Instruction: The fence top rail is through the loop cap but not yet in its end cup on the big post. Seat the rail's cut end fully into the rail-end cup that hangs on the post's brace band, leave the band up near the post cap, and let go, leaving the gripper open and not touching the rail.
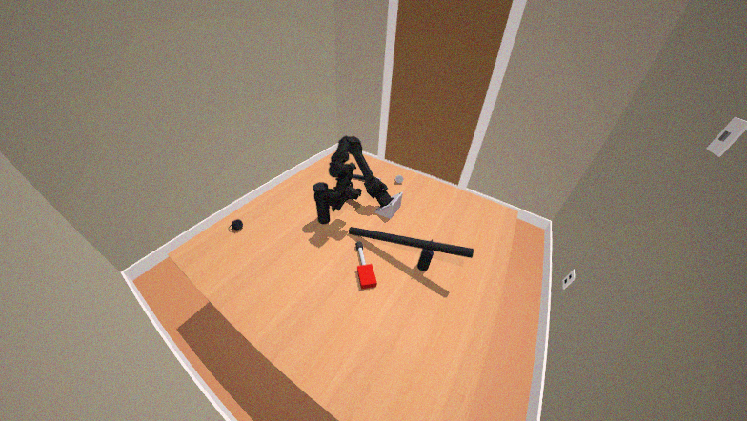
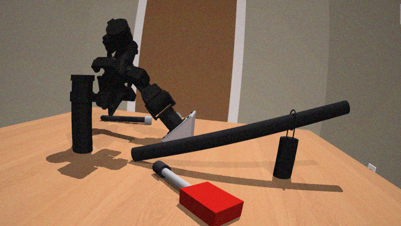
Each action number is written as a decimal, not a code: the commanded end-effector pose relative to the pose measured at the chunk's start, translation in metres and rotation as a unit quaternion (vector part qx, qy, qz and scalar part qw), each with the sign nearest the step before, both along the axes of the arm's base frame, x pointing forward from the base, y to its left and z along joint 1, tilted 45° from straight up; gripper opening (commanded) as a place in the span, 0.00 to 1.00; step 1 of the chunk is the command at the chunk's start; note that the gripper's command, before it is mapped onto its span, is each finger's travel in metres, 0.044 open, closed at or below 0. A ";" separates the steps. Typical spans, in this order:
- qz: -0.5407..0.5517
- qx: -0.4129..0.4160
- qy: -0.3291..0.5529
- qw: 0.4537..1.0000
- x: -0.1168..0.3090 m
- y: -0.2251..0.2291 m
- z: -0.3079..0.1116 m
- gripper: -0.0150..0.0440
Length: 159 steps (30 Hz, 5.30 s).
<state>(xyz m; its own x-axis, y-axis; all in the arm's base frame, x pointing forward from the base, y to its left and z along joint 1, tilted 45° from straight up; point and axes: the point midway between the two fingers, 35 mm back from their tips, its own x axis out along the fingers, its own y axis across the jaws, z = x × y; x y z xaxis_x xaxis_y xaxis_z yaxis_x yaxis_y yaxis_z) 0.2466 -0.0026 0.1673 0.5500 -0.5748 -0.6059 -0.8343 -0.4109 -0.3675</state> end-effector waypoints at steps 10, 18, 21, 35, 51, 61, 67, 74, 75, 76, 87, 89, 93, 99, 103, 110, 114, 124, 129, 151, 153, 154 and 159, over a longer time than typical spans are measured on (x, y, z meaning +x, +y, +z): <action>0.001 0.002 0.002 1.000 0.000 0.008 0.000 0.88; 0.003 0.004 0.005 1.000 -0.001 0.035 -0.001 1.00; 0.004 0.003 0.004 1.000 -0.003 0.045 -0.001 1.00; -0.144 0.156 -0.124 0.969 -0.004 0.103 -0.004 1.00; -0.414 0.389 -0.361 0.739 -0.034 0.201 -0.017 1.00; -0.414 0.389 -0.361 0.739 -0.034 0.201 -0.017 1.00; -0.446 0.397 -0.379 0.707 -0.032 0.200 -0.023 1.00; -0.614 0.409 -0.497 0.456 -0.023 0.187 -0.063 1.00; -0.633 0.405 -0.516 0.411 -0.022 0.184 -0.069 1.00; -0.649 0.400 -0.534 0.365 -0.021 0.182 -0.075 1.00; -0.684 0.319 -0.656 -0.001 -0.017 0.162 -0.120 1.00; -0.684 0.319 -0.656 -0.001 -0.017 0.162 -0.120 1.00; -0.684 0.319 -0.656 -0.001 -0.017 0.162 -0.120 1.00; -0.684 0.319 -0.656 -0.001 -0.017 0.158 -0.123 1.00; -0.684 0.319 -0.656 -0.001 -0.015 0.142 -0.141 1.00; -0.683 0.319 -0.657 -0.001 -0.014 0.130 -0.152 1.00; -0.683 0.319 -0.657 -0.001 -0.014 0.127 -0.155 1.00; -0.683 0.320 -0.657 -0.001 -0.012 0.118 -0.165 1.00; -0.683 0.320 -0.657 -0.001 -0.011 0.112 -0.171 1.00; -0.682 0.320 -0.657 -0.001 -0.010 0.087 -0.196 1.00; -0.682 0.320 -0.658 -0.001 -0.010 0.085 -0.197 1.00; -0.682 0.320 -0.658 -0.001 -0.010 0.085 -0.197 1.00; -0.682 0.320 -0.658 -0.001 -0.010 0.085 -0.198 0.78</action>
